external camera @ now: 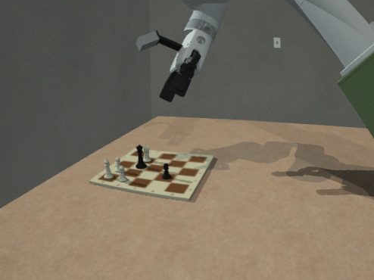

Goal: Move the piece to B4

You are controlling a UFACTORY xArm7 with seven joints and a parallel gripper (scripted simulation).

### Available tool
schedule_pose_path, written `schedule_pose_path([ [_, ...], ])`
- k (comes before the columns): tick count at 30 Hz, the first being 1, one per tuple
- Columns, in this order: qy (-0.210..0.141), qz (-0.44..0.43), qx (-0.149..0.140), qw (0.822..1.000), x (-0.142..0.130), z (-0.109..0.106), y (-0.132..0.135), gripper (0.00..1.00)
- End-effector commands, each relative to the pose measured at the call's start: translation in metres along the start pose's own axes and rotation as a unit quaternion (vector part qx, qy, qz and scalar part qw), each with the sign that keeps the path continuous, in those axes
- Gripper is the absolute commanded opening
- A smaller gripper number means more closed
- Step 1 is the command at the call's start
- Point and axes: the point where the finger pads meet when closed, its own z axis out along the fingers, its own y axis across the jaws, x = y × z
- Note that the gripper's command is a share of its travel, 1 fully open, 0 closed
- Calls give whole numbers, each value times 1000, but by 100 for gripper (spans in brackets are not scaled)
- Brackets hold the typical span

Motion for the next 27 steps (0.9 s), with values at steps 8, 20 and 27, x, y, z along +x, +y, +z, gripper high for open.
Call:
schedule_pose_path([
  [8,-82,39,-58,994,9,13,-20,100],
  [20,-144,71,-101,982,14,22,-39,100],
  [27,-190,95,-132,968,19,29,-54,100],
])
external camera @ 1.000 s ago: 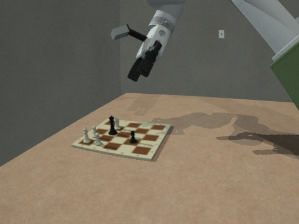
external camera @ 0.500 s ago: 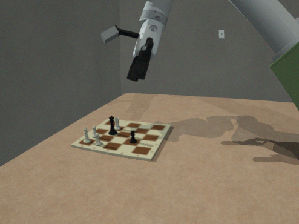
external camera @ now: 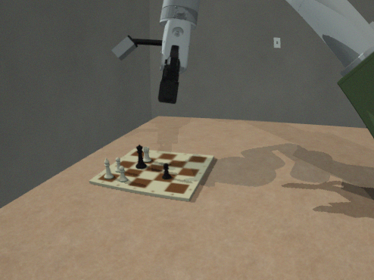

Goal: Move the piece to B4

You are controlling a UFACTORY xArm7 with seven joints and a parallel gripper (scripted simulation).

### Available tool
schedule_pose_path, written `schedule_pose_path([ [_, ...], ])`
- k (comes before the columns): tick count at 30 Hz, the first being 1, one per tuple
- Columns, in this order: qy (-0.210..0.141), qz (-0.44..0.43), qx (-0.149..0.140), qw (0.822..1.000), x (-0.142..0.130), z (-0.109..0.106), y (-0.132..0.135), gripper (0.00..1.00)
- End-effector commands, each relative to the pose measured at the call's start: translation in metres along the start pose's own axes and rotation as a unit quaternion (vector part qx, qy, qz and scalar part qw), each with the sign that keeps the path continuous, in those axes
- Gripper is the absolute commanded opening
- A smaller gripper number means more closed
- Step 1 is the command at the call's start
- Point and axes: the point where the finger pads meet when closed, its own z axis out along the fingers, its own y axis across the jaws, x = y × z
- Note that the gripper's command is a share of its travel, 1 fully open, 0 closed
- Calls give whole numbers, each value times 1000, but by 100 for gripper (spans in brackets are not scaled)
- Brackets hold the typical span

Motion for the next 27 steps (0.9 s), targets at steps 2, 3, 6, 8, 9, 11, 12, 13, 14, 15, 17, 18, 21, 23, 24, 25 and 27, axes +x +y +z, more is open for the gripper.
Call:
schedule_pose_path([
  [2,-49,20,-36,998,3,4,-10,100],
  [3,-49,20,-36,998,3,4,-10,100],
  [6,-69,30,-50,996,5,5,-17,100],
  [8,-77,35,-55,995,6,5,-21,100],
  [9,-77,35,-55,995,6,5,-21,100],
  [11,-79,37,-57,995,6,5,-22,100],
  [12,-81,39,-58,994,7,5,-23,100],
  [13,-83,40,-59,994,7,5,-24,100],
  [14,-83,40,-60,994,7,5,-24,100],
  [15,-84,41,-60,994,7,5,-25,100],
  [17,-84,41,-60,994,7,5,-25,100],
  [18,-84,41,-60,994,7,5,-25,100],
  [21,-84,41,-60,994,7,5,-25,100],
  [23,-84,41,-60,994,7,5,-25,100],
  [24,-84,41,-60,994,7,5,-25,100],
  [25,-84,41,-60,994,7,5,-25,100],
  [27,-84,41,-60,994,7,5,-25,100],
])
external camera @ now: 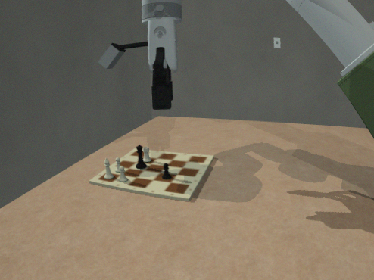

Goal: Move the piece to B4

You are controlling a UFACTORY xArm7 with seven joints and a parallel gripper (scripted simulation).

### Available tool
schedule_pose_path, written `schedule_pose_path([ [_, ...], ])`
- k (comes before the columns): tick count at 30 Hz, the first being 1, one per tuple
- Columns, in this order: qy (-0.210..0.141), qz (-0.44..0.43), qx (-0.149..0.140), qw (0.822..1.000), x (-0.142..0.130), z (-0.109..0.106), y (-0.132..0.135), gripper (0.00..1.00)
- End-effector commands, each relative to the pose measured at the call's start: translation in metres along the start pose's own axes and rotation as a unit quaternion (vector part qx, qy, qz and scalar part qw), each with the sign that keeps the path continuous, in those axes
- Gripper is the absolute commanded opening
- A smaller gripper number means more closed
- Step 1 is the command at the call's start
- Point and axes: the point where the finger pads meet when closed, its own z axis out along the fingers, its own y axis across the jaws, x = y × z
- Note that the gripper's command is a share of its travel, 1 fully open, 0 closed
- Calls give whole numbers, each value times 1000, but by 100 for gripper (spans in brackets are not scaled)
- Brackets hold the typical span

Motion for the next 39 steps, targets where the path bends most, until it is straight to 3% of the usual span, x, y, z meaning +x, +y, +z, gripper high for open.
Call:
schedule_pose_path([
  [1,1,0,-1,1000,1,0,0,100],
  [17,14,3,-4,1000,8,6,2,100],
  [22,8,0,-3,1000,6,39,0,100],
  [25,0,0,-1,1000,2,46,-1,100],
  [26,0,0,-1,1000,2,46,-1,34],
  [39,0,0,-1,1000,2,46,-1,34],
])
